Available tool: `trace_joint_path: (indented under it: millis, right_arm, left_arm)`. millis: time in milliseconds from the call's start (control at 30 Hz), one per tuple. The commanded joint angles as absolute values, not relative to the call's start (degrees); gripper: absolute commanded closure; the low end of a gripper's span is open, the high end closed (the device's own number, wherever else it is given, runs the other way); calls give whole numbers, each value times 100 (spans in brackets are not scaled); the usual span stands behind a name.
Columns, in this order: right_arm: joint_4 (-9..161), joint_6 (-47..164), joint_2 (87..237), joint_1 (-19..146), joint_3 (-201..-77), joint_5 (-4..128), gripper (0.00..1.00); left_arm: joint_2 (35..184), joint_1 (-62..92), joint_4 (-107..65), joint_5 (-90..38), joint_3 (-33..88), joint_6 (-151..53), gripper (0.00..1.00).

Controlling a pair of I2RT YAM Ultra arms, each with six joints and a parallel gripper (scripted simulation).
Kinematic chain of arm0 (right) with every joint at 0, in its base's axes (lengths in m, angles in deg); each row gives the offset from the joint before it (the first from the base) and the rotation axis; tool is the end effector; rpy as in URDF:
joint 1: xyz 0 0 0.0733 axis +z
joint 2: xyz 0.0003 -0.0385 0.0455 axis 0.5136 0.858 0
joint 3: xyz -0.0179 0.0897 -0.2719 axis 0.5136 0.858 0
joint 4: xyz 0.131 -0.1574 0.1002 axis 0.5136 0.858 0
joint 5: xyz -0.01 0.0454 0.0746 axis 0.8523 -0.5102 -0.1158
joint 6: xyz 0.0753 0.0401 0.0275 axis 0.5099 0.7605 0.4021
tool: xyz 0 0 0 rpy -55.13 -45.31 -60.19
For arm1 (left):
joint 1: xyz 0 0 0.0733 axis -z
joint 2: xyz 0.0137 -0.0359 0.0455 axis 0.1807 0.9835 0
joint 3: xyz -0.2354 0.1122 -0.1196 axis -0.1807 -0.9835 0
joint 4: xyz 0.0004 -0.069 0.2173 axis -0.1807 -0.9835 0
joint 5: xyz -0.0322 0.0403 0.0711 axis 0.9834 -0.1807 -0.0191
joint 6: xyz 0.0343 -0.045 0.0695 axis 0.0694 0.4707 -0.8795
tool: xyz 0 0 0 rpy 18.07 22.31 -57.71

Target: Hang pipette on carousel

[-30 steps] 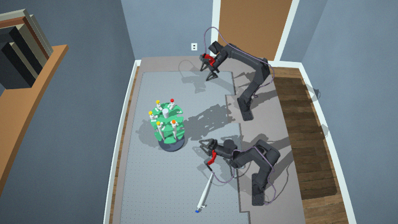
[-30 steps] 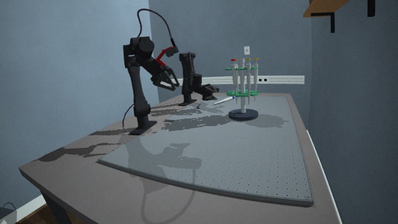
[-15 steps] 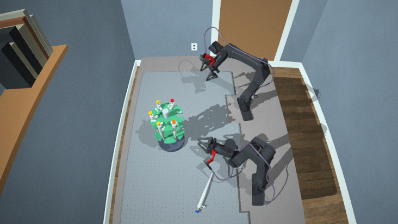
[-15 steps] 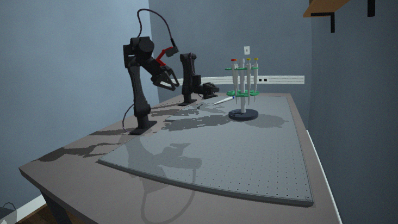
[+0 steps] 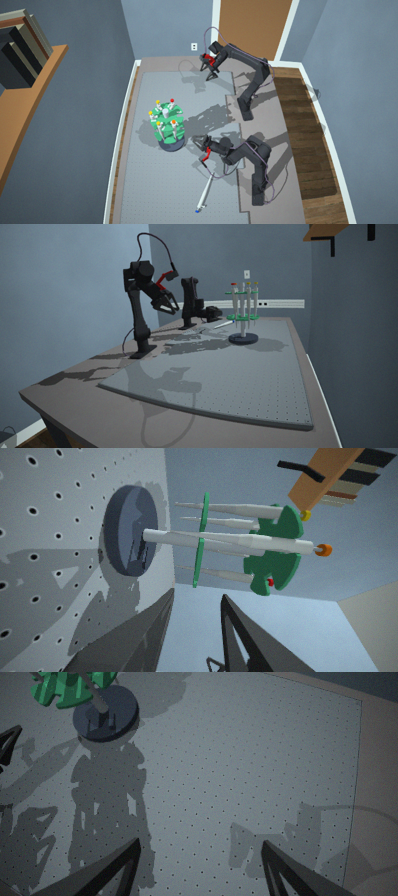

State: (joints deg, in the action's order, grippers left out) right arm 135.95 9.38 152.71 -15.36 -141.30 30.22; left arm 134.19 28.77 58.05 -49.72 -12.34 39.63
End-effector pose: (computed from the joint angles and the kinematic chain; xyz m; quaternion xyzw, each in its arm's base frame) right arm 0.1854 -0.1247 0.3270 -0.0900 0.9252 0.0449 0.3660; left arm 0.3009 -0.2065 0.1952 -0.4169 0.5681 -0.5750 0.4158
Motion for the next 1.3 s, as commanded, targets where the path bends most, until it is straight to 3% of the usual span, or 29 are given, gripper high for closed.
trace_joint_path:
  millis: [0, 1267]
  right_arm:
    - [13514, 910, 15272, -1583, -14269, 2901, 0]
    - [13514, 910, 15272, -1583, -14269, 2901, 0]
  left_arm:
    - [13397, 2865, 5745, -4934, -1161, 3938, 51]
    - [13541, 2844, 5671, -4914, -999, 3897, 51]
